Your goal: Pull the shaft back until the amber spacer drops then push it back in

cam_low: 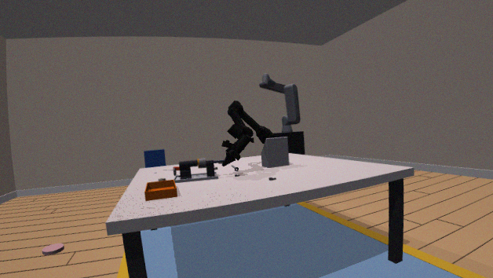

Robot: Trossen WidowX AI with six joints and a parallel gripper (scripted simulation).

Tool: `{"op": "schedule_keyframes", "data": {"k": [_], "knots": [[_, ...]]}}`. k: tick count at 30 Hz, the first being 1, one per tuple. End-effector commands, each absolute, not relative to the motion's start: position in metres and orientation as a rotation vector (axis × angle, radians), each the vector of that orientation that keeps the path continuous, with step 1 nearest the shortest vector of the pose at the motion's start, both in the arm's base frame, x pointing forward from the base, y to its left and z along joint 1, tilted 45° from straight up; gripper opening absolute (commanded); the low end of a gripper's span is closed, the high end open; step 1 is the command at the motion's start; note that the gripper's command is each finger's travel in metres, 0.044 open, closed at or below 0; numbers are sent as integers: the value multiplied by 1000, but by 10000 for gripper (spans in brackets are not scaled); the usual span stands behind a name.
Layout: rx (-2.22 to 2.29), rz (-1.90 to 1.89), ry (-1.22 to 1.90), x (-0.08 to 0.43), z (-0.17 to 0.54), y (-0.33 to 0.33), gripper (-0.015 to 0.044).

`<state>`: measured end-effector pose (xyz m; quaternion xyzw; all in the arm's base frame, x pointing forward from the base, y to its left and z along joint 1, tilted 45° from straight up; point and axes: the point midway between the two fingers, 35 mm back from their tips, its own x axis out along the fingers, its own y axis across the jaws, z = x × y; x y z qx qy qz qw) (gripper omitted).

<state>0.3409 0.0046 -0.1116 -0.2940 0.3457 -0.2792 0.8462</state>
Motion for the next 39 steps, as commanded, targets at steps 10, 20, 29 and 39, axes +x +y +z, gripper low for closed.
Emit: {"op": "schedule_keyframes", "data": {"k": [10,20,29,39], "knots": [[-621,-592,728,338,-111,5,0],[-621,-592,728,338,-112,5,0],[-621,-592,728,337,-112,5,0],[-621,-592,728,336,-112,6,0]]}}
